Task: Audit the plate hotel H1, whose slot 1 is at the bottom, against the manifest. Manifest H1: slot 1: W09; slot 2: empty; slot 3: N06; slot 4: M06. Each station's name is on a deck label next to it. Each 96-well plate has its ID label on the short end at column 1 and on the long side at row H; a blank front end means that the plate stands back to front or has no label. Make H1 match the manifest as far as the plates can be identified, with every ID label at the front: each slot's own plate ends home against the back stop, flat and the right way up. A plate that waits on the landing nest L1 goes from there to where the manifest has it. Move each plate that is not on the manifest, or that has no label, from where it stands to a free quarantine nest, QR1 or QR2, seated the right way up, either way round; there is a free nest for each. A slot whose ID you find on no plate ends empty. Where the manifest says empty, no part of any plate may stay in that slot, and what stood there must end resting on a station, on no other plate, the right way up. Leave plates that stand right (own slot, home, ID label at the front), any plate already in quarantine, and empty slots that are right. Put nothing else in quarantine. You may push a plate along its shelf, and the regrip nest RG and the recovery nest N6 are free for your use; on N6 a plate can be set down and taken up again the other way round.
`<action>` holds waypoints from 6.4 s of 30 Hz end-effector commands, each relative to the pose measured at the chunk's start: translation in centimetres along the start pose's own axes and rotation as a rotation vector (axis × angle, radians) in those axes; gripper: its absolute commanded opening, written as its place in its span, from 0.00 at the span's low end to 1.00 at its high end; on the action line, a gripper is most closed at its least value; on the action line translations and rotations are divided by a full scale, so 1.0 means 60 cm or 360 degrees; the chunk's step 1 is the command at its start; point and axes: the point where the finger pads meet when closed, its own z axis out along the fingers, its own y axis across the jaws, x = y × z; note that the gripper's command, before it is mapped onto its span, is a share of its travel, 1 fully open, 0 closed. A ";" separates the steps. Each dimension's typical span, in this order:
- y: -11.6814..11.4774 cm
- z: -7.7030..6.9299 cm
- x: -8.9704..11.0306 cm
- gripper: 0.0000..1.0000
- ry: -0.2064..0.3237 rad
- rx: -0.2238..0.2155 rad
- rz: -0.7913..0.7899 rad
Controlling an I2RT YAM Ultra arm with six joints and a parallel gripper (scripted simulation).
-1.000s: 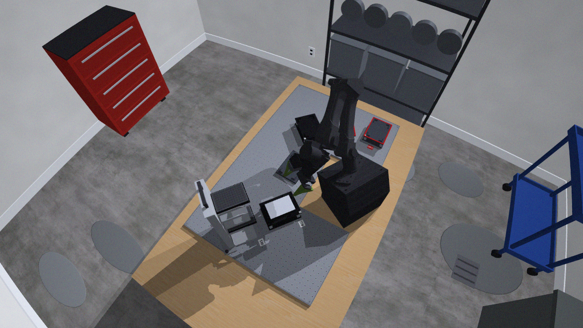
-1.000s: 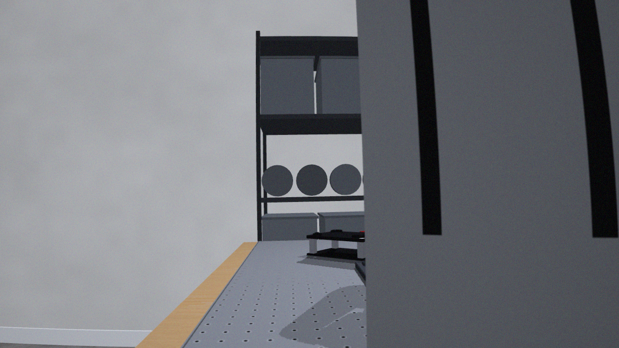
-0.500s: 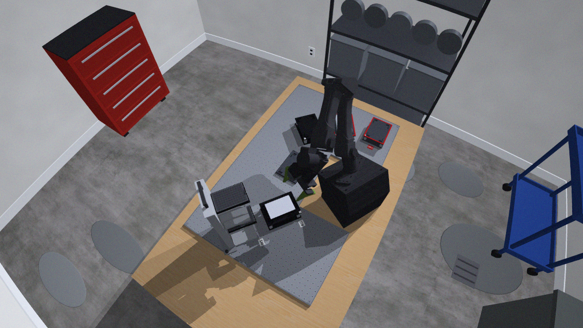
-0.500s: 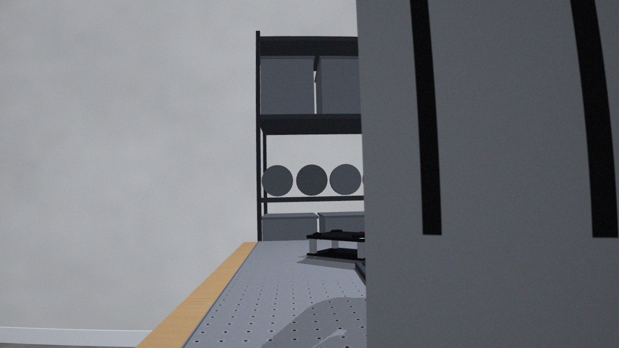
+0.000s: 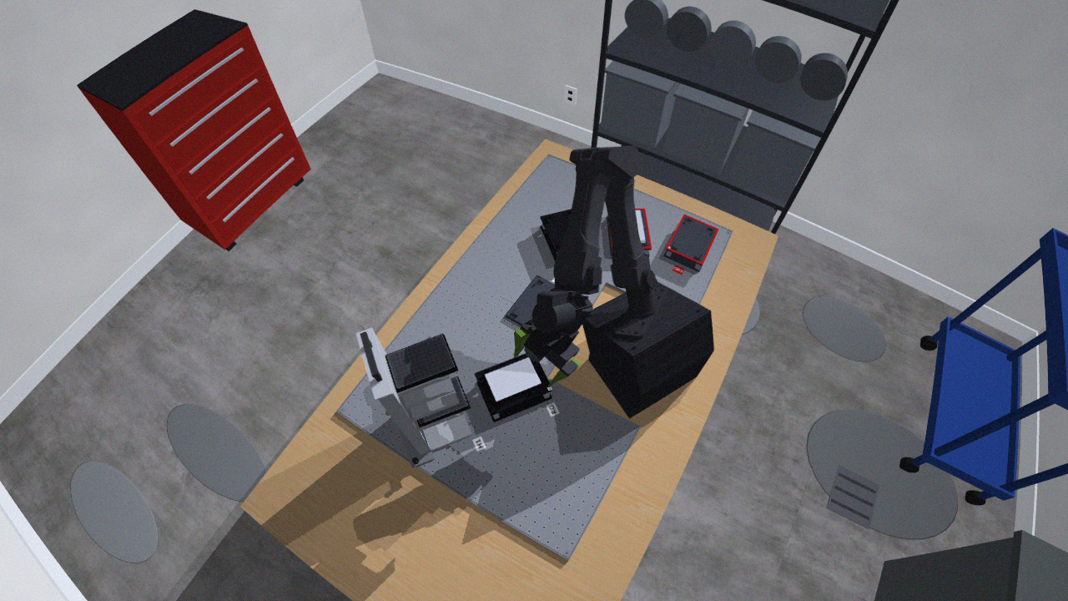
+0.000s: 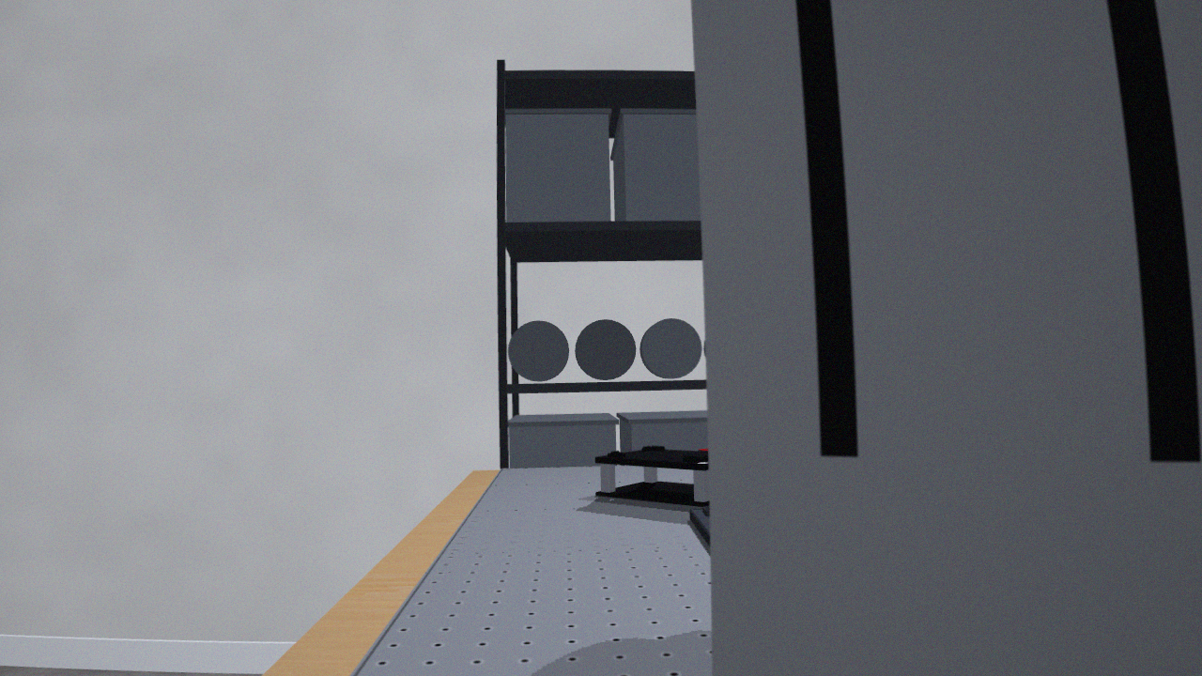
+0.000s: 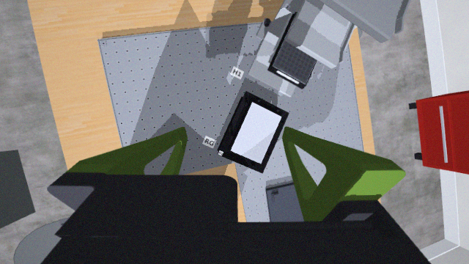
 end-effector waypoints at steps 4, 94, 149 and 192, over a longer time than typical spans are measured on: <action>0.029 0.003 -0.020 1.00 0.0086 -0.0106 -0.0221; 0.156 0.182 -0.009 1.00 0.0738 -0.0727 -0.1704; 0.166 0.235 0.029 1.00 0.0735 -0.0731 -0.1703; 0.164 0.241 0.015 1.00 0.0696 -0.0707 -0.1687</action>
